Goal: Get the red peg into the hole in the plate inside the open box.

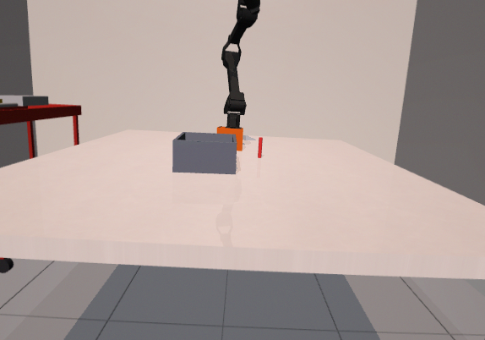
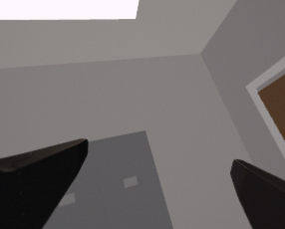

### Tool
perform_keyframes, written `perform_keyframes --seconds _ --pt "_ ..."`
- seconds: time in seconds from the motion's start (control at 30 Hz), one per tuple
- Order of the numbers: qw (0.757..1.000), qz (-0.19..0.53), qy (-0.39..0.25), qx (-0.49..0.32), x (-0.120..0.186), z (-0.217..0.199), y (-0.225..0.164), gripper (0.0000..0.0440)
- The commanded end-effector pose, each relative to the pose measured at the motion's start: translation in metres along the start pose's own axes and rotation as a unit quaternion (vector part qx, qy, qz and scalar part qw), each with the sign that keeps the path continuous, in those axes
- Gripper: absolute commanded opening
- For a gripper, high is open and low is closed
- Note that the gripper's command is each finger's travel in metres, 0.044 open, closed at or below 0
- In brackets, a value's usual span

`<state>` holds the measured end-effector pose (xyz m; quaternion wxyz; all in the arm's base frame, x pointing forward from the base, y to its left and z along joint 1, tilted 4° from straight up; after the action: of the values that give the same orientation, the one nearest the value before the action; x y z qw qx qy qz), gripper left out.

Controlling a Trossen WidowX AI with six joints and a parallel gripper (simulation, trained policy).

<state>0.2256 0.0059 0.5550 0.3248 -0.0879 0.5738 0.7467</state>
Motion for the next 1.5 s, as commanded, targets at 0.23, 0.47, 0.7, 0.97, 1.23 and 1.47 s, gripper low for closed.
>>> perform_keyframes --seconds 0.23,0.47,0.7,0.97,1.23,1.47 --pt "0.984 0.167 0.019 0.065 0.005 -0.002 -0.093 0.044" --pt "0.954 0.281 0.023 0.096 0.024 -0.008 -0.148 0.044" --pt "0.911 0.394 0.024 0.117 0.052 -0.013 -0.195 0.044" --pt "0.847 0.516 0.014 0.128 0.096 -0.02 -0.238 0.044" --pt "0.768 0.626 -0.021 0.135 0.144 -0.029 -0.267 0.044" --pt "0.691 0.705 -0.073 0.14 0.189 -0.039 -0.283 0.044"
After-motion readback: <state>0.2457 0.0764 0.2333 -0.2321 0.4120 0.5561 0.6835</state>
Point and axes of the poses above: the point midway between the two fingers, 35 mm back from their tips, its own x axis back along the fingers, its own z axis across the jaws, y = z × x, the point moved 4 cm from there along x, back along the fingers, and after that the axes turned 5 degrees about x, right-handed, at the moved point
